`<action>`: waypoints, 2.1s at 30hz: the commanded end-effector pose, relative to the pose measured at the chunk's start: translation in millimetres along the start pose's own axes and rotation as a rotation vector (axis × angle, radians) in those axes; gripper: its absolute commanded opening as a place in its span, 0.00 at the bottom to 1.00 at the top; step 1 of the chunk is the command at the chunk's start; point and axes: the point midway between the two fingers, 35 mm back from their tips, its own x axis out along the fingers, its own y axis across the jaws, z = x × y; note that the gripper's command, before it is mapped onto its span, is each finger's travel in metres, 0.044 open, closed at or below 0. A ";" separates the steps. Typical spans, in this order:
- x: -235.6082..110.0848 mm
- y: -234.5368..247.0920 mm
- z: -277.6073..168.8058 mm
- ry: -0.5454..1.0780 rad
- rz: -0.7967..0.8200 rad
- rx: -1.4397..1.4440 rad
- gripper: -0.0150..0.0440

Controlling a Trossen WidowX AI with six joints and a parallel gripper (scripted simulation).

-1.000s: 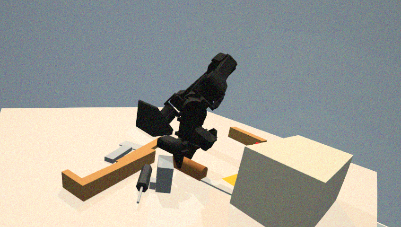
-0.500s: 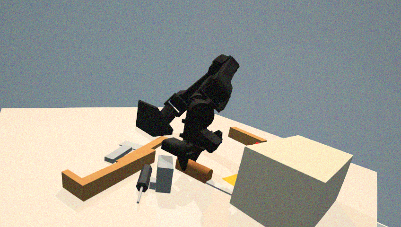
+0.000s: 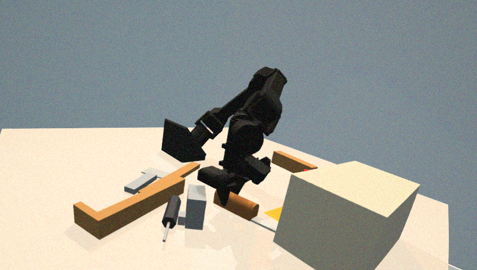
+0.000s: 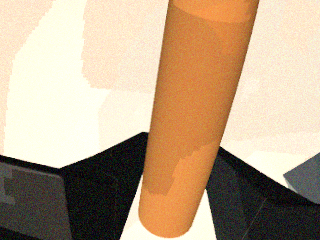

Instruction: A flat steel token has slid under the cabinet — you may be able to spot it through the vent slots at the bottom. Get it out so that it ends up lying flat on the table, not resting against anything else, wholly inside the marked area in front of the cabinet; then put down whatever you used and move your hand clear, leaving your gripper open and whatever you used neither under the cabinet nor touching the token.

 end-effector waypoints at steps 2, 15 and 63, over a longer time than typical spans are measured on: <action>-0.4 0.2 6.0 -0.003 -0.001 -0.001 0.25; -0.5 0.6 19.4 -0.004 -0.001 -0.002 0.25; 0.7 23.5 49.7 -0.005 0.002 -0.002 0.25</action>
